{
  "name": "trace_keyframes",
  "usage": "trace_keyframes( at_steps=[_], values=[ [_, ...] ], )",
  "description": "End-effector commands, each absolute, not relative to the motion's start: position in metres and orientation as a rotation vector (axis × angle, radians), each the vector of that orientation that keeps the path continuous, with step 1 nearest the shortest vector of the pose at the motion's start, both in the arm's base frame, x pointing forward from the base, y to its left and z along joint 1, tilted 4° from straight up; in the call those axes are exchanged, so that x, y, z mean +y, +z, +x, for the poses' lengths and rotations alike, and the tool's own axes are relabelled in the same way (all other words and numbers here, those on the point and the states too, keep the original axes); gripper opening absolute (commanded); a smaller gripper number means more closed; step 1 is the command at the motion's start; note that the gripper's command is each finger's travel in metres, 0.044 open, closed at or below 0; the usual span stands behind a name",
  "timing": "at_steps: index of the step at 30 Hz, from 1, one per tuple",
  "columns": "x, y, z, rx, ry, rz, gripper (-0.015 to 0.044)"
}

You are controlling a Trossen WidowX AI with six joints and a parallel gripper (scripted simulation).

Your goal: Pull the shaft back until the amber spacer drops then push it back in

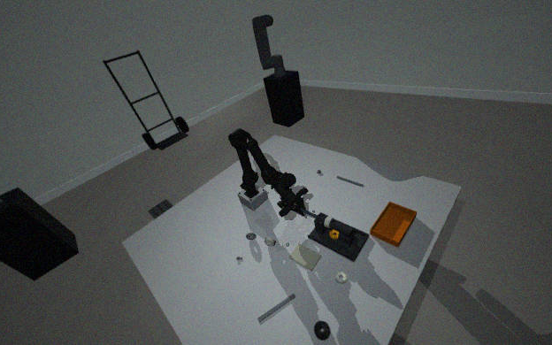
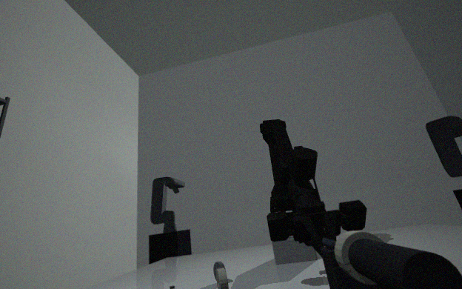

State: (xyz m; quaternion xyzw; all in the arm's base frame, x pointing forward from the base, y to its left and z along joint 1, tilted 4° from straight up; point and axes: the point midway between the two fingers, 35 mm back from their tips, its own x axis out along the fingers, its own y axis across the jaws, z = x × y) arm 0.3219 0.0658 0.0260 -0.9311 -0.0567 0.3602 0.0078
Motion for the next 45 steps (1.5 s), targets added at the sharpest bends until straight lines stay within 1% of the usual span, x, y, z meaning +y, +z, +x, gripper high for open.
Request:
trace_keyframes(
  at_steps=[1, 45],
  values=[
    [0.0666, 0.0276, 0.3239, -0.184, 1.117, -2.914, 0.0],
    [0.0671, 0.028, 0.3289, -0.184, 1.117, -2.914, 0.0]
  ],
)
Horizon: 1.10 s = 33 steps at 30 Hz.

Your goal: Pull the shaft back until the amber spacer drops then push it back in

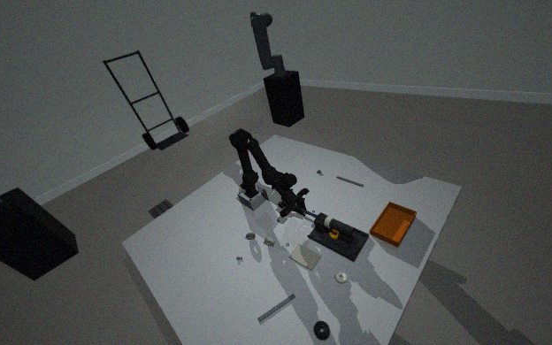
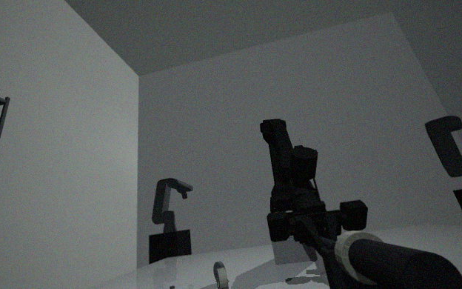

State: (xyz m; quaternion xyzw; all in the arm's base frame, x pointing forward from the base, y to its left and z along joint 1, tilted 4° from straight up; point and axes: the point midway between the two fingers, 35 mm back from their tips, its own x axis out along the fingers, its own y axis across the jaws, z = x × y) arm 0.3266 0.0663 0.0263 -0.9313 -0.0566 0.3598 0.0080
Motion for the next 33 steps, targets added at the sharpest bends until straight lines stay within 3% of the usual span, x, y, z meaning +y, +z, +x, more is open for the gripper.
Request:
trace_keyframes(
  at_steps=[1, 33],
  values=[
    [0.0671, 0.028, 0.3291, -0.184, 1.117, -2.914, 0.0],
    [0.068, 0.029, 0.3379, -0.184, 1.115, -2.915, 0.0]
  ],
)
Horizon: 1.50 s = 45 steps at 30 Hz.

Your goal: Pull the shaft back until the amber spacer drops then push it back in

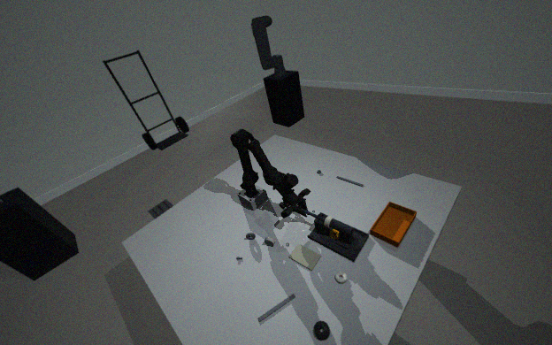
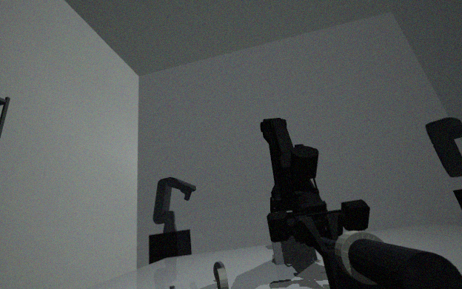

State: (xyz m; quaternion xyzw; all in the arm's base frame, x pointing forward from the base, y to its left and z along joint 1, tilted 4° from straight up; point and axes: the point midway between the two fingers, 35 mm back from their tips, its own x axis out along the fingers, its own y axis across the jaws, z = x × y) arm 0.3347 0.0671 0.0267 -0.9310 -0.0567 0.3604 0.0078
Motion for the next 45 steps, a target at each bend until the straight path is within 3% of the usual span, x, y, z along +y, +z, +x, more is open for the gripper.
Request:
trace_keyframes(
  at_steps=[1, 45],
  values=[
    [0.068, 0.029, 0.338, -0.184, 1.115, -2.915, 0.0],
    [0.069, 0.03, 0.35, -0.184, 1.114, -2.915, 0.0]
  ],
)
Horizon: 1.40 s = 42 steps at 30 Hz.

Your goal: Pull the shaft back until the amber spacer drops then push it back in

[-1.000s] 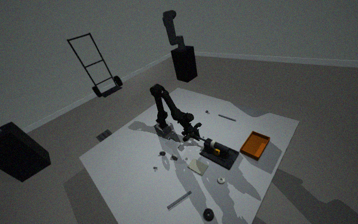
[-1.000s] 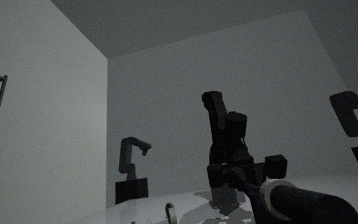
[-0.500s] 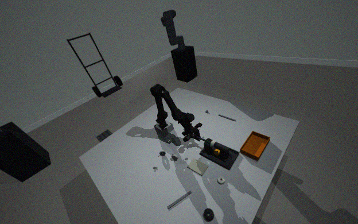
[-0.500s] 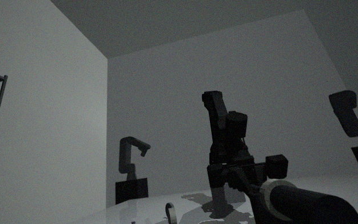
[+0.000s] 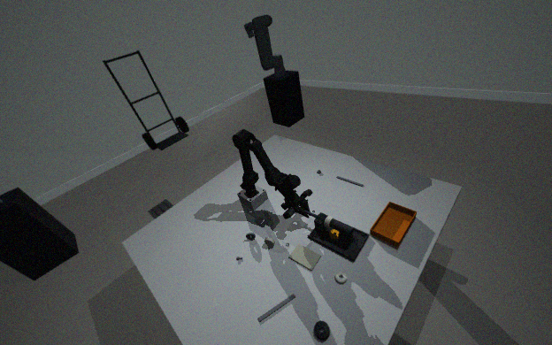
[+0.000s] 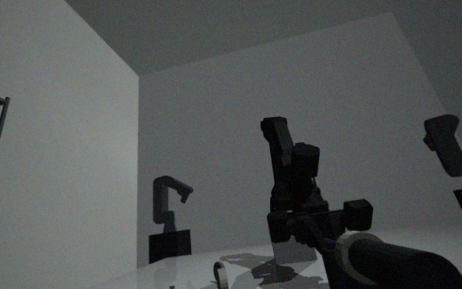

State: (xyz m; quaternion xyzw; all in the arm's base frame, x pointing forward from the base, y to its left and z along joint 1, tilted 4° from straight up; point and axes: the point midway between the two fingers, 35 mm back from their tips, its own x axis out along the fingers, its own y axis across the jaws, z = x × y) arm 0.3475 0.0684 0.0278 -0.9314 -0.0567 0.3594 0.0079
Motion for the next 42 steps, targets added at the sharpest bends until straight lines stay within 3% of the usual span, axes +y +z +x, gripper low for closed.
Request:
trace_keyframes(
  at_steps=[1, 42],
  values=[
    [0.069, 0.03, 0.351, -0.184, 1.114, -2.915, 0.0],
    [0.07, 0.031, 0.362, -0.184, 1.112, -2.916, 0.0]
  ],
)
